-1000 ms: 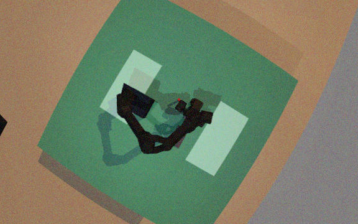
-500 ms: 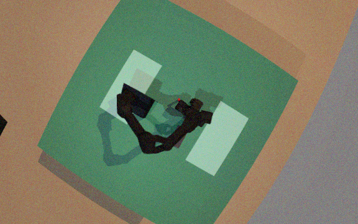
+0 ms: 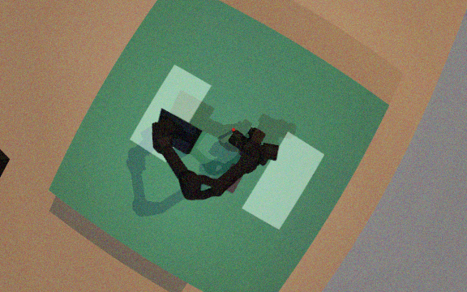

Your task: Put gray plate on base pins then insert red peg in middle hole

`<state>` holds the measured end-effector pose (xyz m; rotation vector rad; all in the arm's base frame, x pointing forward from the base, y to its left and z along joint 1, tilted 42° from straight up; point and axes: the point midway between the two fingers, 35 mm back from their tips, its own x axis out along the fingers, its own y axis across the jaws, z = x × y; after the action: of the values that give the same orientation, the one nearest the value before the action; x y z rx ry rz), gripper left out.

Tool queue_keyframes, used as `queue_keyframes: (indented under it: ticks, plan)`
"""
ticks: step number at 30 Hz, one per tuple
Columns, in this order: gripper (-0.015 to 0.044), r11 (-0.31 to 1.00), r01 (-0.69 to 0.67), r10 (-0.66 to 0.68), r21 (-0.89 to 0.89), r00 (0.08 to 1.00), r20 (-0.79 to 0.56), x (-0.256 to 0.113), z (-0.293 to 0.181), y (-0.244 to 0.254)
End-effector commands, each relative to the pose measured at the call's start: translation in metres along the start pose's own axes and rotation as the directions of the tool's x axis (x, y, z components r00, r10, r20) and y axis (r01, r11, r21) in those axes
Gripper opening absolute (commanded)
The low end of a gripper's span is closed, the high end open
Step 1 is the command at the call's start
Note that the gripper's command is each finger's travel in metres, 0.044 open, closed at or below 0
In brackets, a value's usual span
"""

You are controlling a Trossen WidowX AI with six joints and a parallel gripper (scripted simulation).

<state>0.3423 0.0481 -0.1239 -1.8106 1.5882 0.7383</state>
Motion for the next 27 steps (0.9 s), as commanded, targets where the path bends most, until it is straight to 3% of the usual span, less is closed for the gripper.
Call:
queue_keyframes:
  ticks: [1, 27]
  plan:
    - [0.0, 1.0, 0.009, -0.009, 0.007, 1.0, 0.008, -0.014, 0.001, -0.004]
    - [0.0, 1.0, 0.007, -0.007, 0.007, 1.0, 0.012, -0.096, -0.002, 0.0]
